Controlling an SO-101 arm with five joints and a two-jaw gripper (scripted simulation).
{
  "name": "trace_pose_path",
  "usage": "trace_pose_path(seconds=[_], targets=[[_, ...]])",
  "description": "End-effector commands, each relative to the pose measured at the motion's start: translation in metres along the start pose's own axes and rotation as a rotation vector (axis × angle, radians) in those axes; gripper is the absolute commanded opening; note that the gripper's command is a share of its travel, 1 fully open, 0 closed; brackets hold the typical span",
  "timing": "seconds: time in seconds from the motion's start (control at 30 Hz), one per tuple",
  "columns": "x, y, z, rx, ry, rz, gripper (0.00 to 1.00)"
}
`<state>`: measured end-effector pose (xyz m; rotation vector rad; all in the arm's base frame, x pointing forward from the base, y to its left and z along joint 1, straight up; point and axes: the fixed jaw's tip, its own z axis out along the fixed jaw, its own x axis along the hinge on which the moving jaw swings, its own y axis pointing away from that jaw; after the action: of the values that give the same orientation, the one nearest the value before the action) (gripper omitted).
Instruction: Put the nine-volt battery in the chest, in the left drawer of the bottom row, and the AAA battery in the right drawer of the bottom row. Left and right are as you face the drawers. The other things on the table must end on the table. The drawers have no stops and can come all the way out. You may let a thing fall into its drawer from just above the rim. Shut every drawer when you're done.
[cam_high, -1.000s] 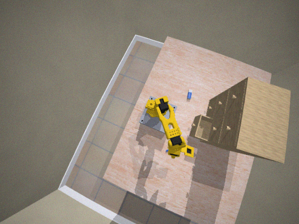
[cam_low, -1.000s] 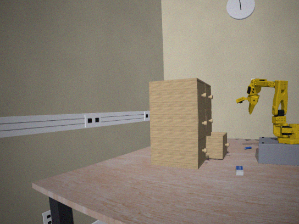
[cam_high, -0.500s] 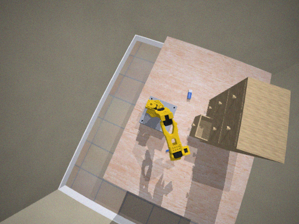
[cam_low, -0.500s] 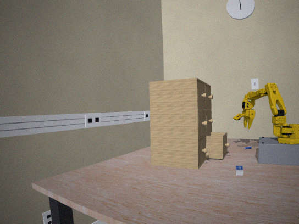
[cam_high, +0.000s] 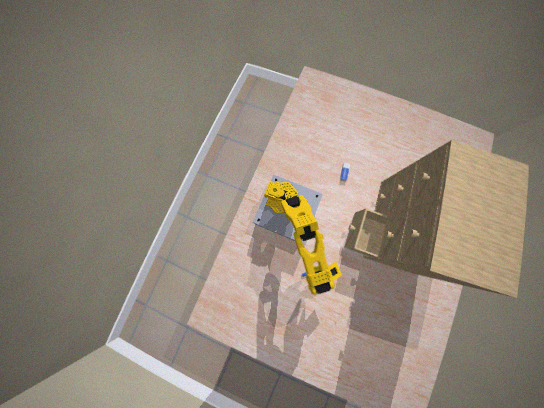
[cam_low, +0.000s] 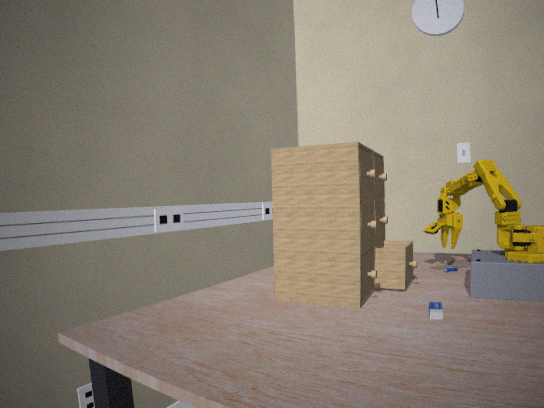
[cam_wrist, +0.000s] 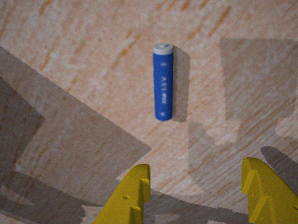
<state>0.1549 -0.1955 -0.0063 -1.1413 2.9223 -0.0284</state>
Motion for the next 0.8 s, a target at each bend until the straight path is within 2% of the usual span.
trace_pose_path(seconds=[0.0,0.43,0.77], targets=[[0.002,0.002,0.003,-0.018,-0.003,-0.001,0.19],[0.002,0.002,0.003,-0.018,-0.003,-0.001,0.19],[0.002,0.002,0.015,-0.018,-0.003,-0.001,0.19]])
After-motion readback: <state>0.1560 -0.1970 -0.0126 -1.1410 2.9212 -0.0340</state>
